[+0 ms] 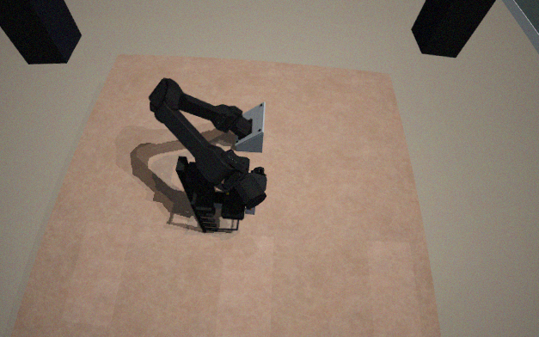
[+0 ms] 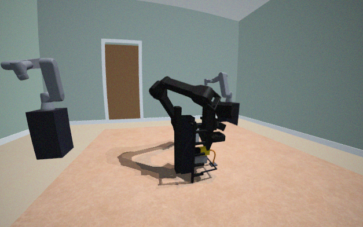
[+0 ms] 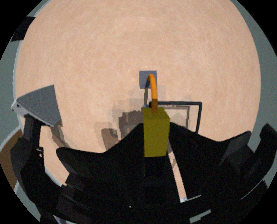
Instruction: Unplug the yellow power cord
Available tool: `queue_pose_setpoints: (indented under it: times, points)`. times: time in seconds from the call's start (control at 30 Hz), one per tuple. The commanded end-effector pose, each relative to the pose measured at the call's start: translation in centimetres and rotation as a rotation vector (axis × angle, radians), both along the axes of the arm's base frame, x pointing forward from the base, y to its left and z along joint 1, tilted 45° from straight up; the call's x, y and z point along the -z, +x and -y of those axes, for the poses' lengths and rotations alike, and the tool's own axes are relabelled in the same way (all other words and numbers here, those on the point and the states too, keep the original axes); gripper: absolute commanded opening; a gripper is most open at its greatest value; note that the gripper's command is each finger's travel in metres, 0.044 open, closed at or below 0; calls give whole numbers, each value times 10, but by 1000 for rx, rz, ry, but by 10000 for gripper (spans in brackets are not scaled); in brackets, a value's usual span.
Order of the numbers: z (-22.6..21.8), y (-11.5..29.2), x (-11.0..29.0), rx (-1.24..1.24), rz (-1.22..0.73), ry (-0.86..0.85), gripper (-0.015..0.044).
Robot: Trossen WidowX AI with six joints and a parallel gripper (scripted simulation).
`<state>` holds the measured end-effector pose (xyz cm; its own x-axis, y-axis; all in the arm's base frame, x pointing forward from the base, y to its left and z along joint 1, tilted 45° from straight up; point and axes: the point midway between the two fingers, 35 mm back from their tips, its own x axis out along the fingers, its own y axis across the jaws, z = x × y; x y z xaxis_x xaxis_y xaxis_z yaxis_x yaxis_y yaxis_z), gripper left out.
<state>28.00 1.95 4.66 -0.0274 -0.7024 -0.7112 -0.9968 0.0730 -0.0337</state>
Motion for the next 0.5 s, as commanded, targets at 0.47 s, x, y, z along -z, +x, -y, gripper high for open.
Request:
queue_pose_setpoints:
  times: [0.47]
  points:
    - [-26,4,21,-3,4,14,0]
